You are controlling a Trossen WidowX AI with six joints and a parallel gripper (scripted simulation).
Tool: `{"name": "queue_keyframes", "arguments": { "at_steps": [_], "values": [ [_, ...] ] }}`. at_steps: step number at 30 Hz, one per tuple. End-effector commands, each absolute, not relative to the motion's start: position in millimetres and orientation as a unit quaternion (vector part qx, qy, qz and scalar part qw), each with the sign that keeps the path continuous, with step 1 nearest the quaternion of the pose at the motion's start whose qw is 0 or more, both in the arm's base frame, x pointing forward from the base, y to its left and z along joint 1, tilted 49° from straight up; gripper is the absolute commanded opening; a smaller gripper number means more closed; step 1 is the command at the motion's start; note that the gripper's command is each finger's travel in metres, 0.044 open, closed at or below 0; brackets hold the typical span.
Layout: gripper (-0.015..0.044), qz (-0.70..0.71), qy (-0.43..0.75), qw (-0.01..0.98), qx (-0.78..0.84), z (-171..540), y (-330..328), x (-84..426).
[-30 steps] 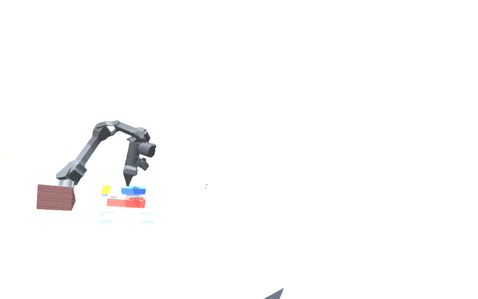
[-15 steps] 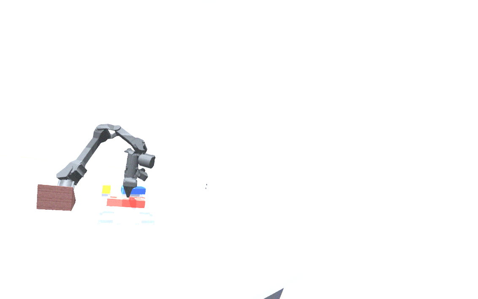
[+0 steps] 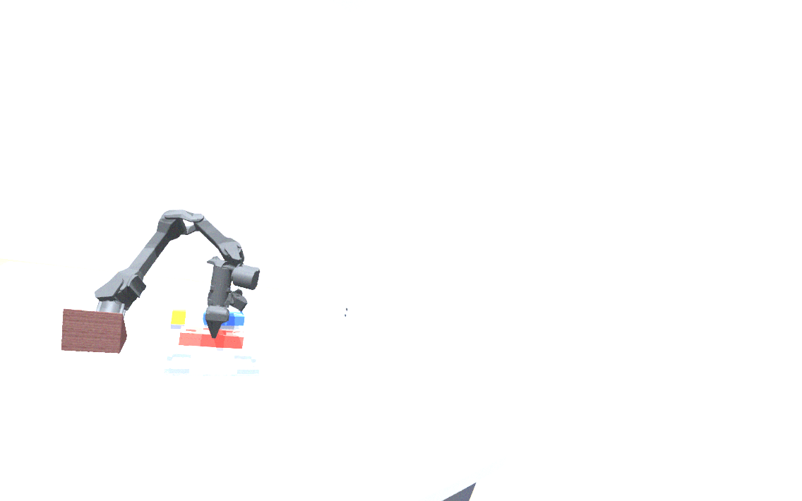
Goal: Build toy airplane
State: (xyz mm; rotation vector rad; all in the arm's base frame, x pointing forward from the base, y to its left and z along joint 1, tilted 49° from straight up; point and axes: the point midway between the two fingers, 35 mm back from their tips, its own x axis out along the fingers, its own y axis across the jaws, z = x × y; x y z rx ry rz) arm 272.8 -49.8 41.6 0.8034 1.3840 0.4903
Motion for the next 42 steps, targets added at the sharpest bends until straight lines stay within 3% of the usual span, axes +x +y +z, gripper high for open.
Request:
{"name": "queue_keyframes", "arguments": {
  "at_steps": [1, 20, 29, 36, 42],
  "values": [
    [0.044, 0.218, 0.615, 0.667, 0.359, 37, -44, 273],
    [0.044, 0.22, 0.615, 0.667, 0.36, 20, -23, 276],
    [0.0204, 0.22, 0.615, 0.667, 0.36, 20, -23, 276],
    [0.0157, 0.22, 0.615, 0.667, 0.36, 20, -23, 276],
    [0.0, 0.194, 0.613, 0.666, 0.378, 22, -33, 278]
  ]
}}
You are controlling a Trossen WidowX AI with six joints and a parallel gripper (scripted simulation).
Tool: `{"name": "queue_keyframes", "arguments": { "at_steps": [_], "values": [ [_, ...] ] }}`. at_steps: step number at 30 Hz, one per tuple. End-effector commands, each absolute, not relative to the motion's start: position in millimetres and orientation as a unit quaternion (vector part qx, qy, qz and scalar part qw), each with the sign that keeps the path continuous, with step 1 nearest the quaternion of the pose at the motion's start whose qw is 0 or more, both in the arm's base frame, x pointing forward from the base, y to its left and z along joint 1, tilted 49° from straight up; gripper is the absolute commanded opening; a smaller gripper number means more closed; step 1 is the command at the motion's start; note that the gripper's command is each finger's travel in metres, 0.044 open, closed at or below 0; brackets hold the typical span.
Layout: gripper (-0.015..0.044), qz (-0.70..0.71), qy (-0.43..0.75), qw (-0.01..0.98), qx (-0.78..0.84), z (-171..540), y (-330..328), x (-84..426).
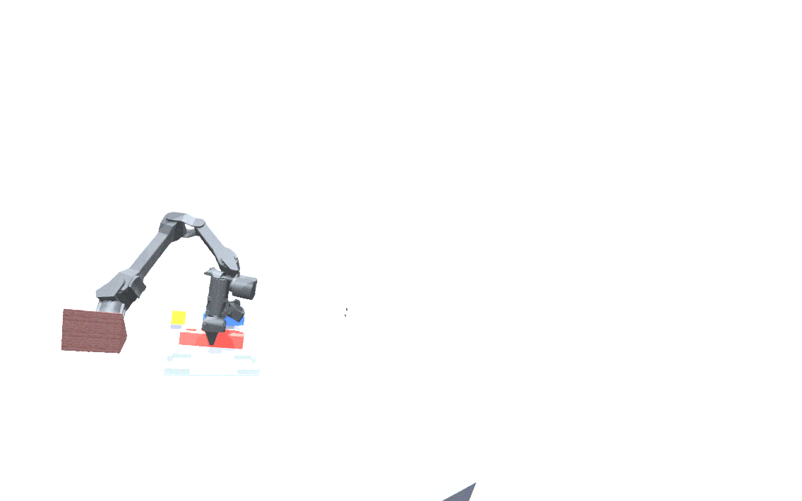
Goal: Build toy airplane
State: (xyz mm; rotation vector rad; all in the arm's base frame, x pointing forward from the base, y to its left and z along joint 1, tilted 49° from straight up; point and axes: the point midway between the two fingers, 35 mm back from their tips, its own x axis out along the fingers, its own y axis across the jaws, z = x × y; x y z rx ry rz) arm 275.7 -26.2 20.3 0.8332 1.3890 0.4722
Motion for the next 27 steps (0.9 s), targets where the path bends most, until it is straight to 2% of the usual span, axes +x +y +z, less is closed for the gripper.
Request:
{"name": "queue_keyframes", "arguments": {
  "at_steps": [1, 27],
  "values": [
    [0.0, 0.19, 0.613, 0.666, 0.38, 23, -36, 278],
    [0.0, 0.203, 0.617, 0.668, 0.364, 73, -92, 269]
  ]
}}
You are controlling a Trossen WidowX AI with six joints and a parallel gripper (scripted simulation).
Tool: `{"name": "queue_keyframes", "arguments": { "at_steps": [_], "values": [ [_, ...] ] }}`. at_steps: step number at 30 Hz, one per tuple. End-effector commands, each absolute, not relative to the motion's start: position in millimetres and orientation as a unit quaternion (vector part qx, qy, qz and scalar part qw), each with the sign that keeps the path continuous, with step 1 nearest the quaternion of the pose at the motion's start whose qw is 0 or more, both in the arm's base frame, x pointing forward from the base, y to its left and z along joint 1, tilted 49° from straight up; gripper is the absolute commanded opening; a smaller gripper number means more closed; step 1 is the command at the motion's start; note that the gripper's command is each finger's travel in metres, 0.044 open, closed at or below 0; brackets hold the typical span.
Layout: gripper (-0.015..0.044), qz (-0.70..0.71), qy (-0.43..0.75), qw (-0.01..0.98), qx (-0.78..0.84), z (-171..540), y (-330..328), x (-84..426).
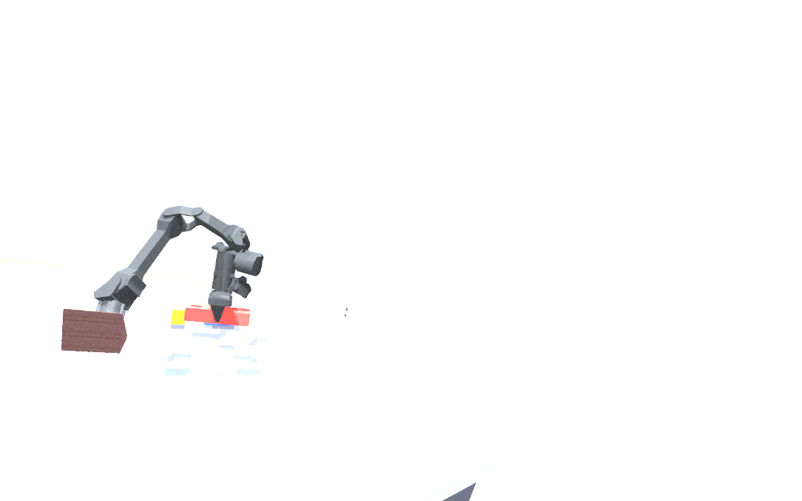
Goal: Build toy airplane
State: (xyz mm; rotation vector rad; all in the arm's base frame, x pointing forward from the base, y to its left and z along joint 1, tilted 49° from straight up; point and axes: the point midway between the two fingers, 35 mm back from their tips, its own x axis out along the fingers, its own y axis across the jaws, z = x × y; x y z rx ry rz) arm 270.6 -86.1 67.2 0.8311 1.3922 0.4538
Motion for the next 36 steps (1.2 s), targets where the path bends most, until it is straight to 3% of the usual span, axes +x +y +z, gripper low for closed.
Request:
{"name": "queue_keyframes", "arguments": {
  "at_steps": [1, 16, 36],
  "values": [
    [0.0, 0.204, 0.617, 0.668, 0.364, 75, -94, 269],
    [0.0, 0.218, 0.616, 0.666, 0.359, 104, -119, 256],
    [0.0, 0.227, 0.613, 0.669, 0.352, 47, -136, 263]
  ]
}}
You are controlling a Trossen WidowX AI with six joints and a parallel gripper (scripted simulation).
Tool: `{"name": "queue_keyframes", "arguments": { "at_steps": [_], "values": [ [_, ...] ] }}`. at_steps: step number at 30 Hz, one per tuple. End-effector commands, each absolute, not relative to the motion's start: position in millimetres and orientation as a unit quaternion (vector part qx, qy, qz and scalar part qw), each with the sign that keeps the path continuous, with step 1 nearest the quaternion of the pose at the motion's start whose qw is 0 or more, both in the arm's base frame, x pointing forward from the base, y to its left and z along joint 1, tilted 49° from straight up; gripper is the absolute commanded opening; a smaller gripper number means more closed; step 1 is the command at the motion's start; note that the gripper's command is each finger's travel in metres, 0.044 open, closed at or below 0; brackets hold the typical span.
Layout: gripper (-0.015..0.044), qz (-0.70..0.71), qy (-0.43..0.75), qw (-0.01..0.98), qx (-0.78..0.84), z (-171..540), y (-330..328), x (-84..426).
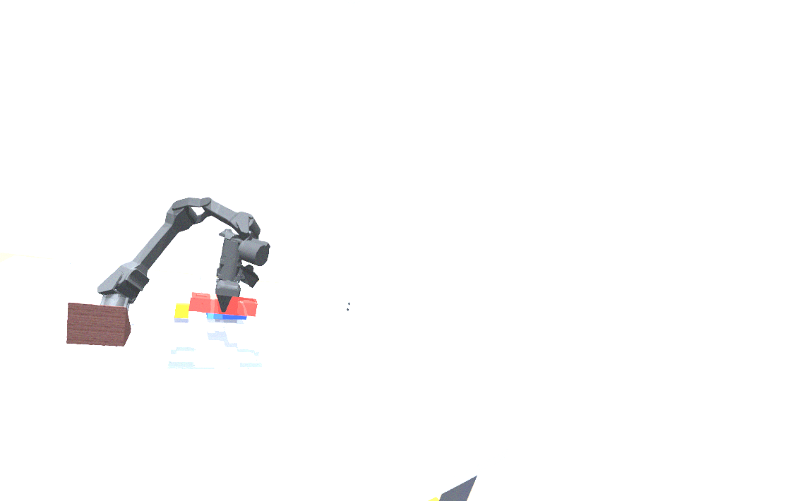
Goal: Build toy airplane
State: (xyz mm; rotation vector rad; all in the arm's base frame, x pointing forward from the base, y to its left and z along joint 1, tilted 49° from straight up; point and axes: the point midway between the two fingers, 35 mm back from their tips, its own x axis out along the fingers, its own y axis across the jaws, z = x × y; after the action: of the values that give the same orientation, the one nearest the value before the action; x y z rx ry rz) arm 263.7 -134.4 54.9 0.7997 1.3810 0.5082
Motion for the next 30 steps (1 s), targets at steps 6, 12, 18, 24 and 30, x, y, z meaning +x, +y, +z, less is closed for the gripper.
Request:
{"name": "queue_keyframes", "arguments": {
  "at_steps": [6, 12, 18, 24, 30],
  "values": [
    [0.0, 0.224, 0.613, 0.669, 0.354, 29, -142, 264],
    [0.0, 0.223, 0.614, 0.67, 0.354, 10, -147, 264],
    [0.0, 0.222, 0.614, 0.67, 0.353, -9, -151, 264],
    [0.0, 0.221, 0.614, 0.671, 0.352, -27, -154, 263],
    [0.0053, 0.221, 0.614, 0.671, 0.352, -35, -156, 263]
  ]
}}
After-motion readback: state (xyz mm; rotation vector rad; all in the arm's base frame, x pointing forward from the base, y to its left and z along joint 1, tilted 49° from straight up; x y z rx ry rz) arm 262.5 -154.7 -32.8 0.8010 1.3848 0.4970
